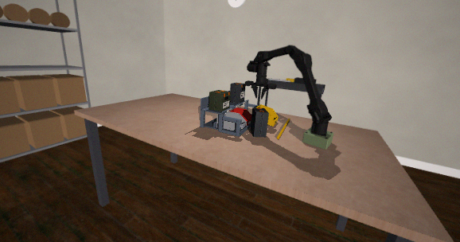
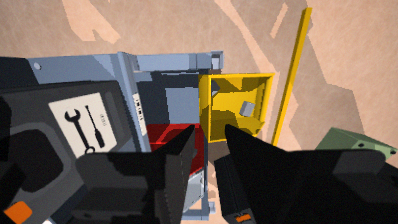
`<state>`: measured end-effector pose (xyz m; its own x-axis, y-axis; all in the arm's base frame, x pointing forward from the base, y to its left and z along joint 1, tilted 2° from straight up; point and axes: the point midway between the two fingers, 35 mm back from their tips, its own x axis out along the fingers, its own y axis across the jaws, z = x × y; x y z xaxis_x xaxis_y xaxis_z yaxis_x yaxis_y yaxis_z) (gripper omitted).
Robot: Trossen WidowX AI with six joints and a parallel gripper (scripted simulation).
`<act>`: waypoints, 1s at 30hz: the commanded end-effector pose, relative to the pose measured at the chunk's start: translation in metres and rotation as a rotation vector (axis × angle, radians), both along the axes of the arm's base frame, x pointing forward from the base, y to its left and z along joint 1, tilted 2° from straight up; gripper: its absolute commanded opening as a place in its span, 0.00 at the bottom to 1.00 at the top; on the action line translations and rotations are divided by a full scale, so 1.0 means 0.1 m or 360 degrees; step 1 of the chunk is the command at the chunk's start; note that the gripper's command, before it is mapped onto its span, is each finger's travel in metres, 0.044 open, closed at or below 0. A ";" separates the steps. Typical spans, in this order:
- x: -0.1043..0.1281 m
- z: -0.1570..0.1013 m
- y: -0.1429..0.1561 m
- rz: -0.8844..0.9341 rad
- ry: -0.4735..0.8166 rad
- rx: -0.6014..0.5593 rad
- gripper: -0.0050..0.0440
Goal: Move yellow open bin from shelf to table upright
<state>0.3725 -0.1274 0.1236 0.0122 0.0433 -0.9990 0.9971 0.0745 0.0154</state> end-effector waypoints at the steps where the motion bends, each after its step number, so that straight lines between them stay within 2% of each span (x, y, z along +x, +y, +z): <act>1: 0.00 0.06 0.00 0.0009 -0.0039 -0.0020 0.41; 30: 0.00 -0.08 0.01 0.0006 -0.0039 -0.0016 0.41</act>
<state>0.3716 -0.1261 0.1085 0.0096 0.0442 -0.9990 0.9970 0.0768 0.0130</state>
